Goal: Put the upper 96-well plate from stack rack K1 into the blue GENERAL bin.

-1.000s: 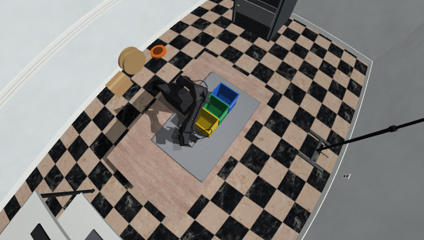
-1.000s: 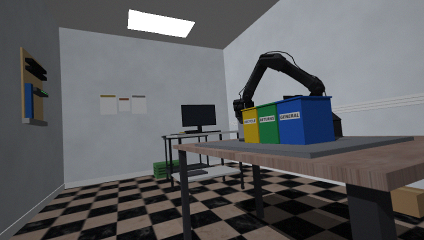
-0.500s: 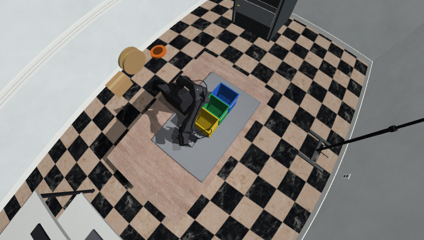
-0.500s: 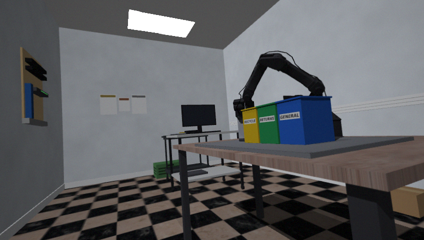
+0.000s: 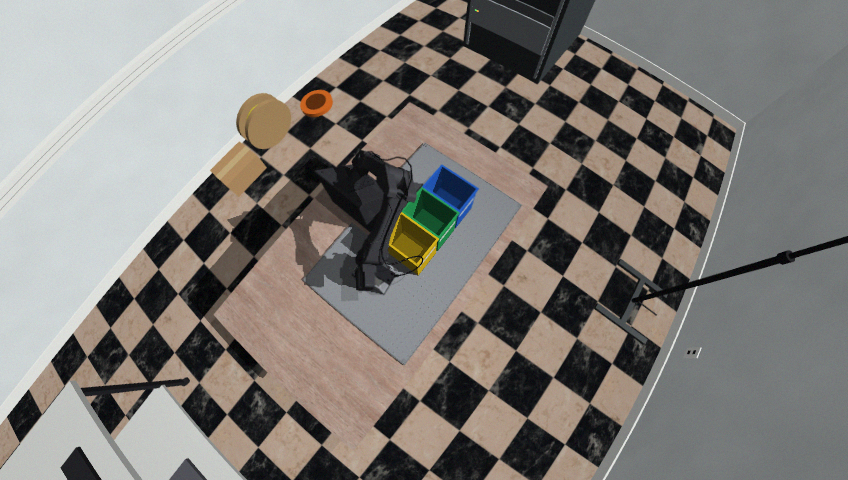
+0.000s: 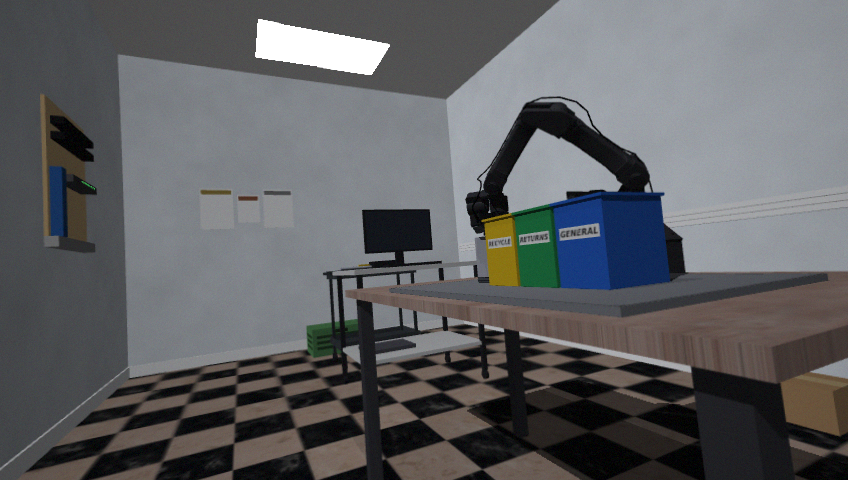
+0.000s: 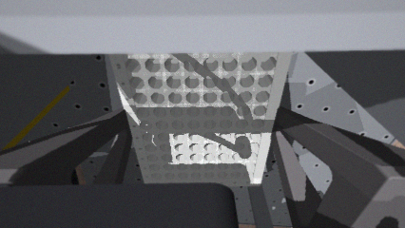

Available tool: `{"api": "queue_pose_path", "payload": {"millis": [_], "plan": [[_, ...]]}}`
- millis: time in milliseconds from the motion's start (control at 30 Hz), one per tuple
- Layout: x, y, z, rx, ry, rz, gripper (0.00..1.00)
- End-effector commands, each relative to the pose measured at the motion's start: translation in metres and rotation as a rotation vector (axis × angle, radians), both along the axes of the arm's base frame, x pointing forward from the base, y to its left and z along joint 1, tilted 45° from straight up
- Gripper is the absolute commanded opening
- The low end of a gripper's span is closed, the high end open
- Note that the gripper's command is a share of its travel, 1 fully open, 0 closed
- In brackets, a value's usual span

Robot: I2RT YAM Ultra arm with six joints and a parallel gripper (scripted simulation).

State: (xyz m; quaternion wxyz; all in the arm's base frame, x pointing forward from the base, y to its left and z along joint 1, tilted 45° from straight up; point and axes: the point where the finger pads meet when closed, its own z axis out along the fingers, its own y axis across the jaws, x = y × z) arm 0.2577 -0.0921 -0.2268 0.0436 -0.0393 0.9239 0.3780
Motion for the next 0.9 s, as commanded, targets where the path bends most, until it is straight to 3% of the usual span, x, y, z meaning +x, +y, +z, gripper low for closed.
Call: {"api": "queue_pose_path", "payload": {"millis": [0,867], "plan": [[0.013,-0.021,0.014,-0.023,-0.043,-0.010,0.00],[0.010,-0.046,0.042,-0.020,-0.047,-0.015,0.00]]}}
